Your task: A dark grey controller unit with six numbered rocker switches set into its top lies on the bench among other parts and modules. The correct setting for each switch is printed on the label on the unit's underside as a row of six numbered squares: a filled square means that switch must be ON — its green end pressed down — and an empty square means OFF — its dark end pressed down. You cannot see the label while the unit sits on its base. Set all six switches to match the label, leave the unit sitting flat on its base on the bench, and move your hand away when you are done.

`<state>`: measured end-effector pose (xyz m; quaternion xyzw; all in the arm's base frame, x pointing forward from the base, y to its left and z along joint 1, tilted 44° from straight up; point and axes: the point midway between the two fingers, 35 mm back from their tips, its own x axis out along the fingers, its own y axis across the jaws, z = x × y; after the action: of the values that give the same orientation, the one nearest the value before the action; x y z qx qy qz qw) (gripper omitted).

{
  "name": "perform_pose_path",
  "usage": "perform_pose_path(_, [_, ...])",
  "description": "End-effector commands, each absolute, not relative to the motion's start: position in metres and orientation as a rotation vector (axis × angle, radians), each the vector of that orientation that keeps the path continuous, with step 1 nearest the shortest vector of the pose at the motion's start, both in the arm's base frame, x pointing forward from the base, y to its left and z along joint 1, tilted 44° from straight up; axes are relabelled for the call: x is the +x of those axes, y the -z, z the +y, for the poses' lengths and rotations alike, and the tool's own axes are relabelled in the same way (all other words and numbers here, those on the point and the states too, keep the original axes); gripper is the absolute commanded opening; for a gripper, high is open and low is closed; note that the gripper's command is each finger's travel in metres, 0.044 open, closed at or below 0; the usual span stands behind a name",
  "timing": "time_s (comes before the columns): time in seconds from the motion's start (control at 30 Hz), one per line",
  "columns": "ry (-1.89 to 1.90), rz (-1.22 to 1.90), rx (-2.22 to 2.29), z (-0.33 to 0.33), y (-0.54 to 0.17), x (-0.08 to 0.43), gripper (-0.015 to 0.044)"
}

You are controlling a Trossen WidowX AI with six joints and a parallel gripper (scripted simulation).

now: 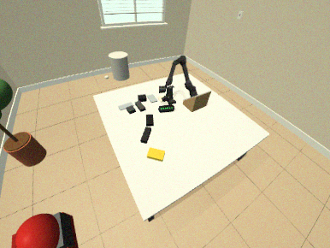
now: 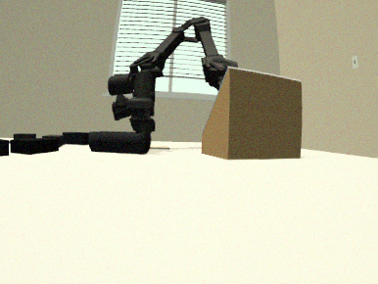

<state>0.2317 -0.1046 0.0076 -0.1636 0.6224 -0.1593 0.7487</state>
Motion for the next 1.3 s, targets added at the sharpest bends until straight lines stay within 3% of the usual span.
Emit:
perform_pose_path(0.0, [0.343,1.36,-0.354,-0.1,-0.004,0.233,0.0])
perform_pose_path(1.13, [0.341,1.36,-0.353,-0.068,0.023,0.248,0.0])
perform_pose_path(1.27, [0.344,1.364,-0.356,-0.078,-0.005,0.241,0.0])
